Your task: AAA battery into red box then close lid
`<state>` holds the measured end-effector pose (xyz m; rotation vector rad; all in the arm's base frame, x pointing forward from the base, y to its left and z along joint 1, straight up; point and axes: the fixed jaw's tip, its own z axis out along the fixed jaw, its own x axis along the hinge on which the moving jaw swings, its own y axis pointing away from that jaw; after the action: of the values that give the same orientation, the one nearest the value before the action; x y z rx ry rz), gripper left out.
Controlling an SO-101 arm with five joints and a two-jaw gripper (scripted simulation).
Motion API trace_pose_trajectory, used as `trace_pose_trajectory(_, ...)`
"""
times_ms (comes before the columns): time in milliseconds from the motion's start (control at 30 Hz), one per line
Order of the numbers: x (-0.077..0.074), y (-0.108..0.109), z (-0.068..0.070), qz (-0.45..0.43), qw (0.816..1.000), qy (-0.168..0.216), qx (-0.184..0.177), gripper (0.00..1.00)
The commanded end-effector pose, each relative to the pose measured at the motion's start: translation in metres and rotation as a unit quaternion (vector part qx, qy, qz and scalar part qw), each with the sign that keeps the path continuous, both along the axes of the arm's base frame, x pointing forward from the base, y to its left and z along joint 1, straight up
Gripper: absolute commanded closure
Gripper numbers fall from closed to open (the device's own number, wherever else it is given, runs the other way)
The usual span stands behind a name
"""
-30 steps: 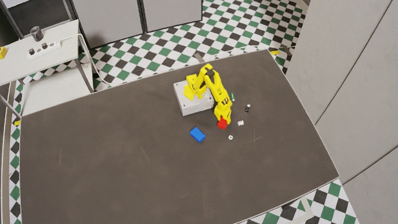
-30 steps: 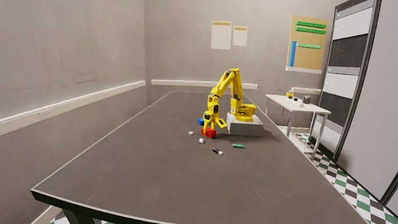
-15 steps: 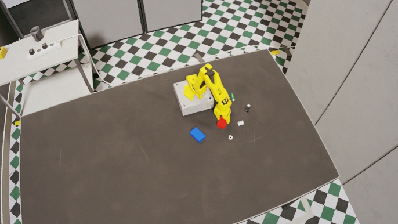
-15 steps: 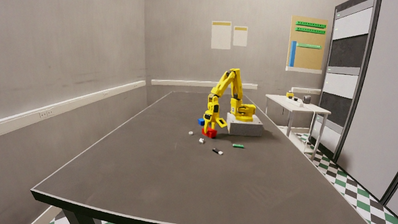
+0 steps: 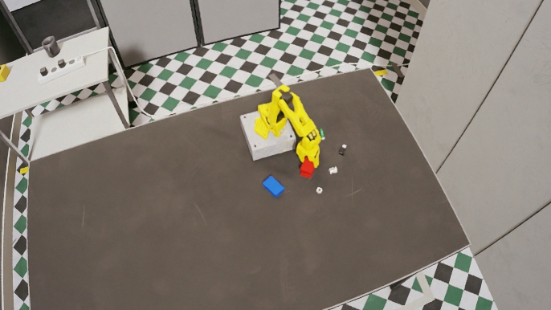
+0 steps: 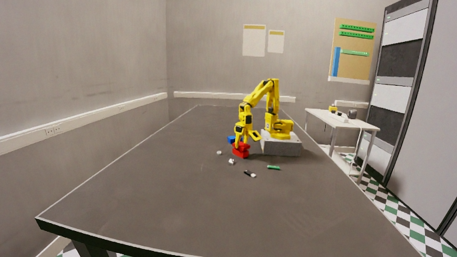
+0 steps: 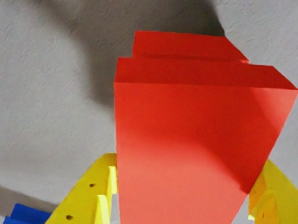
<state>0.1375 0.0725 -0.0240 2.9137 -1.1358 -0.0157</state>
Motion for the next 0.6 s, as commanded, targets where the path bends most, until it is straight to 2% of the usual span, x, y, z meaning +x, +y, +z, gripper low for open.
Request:
trace_pose_trajectory(0, 0.001, 0.003, 0.01, 0.003, 1.0, -0.007, 0.005, 0.77)
trace_pose_trajectory(333, 0.0, 0.002, 0.02, 0.003, 1.0, -0.007, 0.005, 0.77)
trace_pose_trajectory(567, 0.0, 0.002, 0.022, 0.003, 1.0, -0.007, 0.005, 0.77)
